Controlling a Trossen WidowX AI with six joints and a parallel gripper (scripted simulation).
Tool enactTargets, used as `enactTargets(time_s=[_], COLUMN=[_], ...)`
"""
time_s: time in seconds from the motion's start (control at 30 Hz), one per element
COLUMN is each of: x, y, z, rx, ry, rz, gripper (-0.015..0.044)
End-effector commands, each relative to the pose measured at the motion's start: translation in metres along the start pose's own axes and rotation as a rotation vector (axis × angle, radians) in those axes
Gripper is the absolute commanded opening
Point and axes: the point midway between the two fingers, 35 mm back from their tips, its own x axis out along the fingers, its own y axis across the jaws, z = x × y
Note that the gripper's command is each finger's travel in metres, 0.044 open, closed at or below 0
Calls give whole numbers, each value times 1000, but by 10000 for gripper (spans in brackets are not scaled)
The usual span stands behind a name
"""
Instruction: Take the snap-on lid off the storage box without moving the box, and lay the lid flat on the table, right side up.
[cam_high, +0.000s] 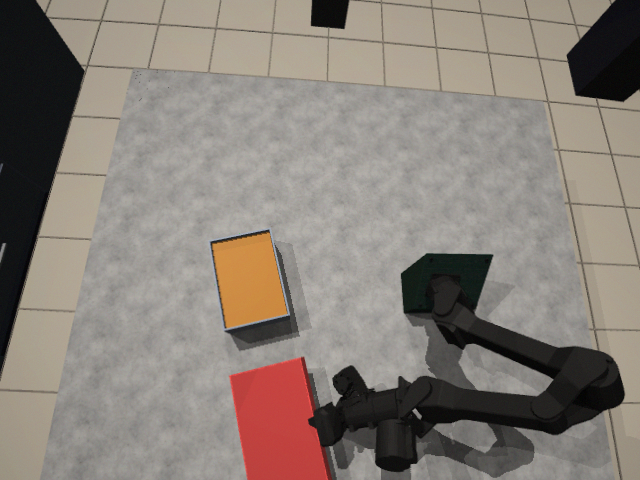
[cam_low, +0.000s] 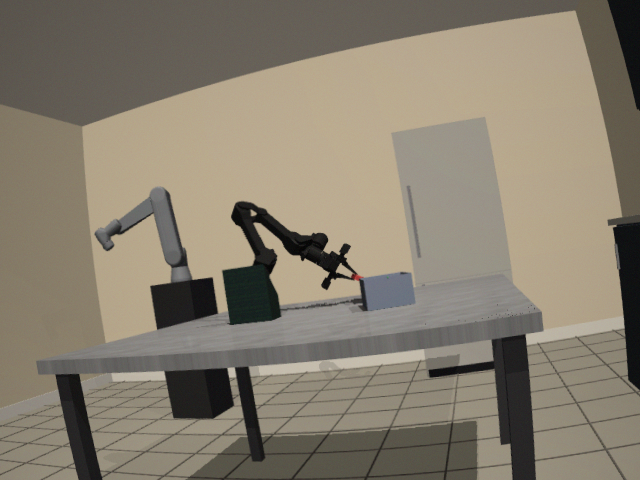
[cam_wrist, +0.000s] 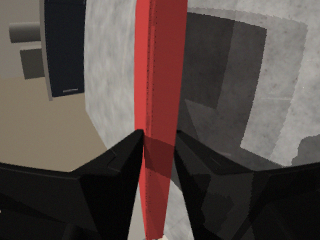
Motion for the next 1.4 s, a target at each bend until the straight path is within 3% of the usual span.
enactTargets(time_s=[0.0,0.9,1.23,1.3,1.37], x=[6,19,14,14,13], y=[-16,-34,-20,-20,-22], z=[4,5,-2,-2,0], rx=[0,2,1,1,1], ry=[-8,-8,-7,-7,-7], rz=[-46,-46,-46,-46,-46], gripper=[0,0,263,275,327])
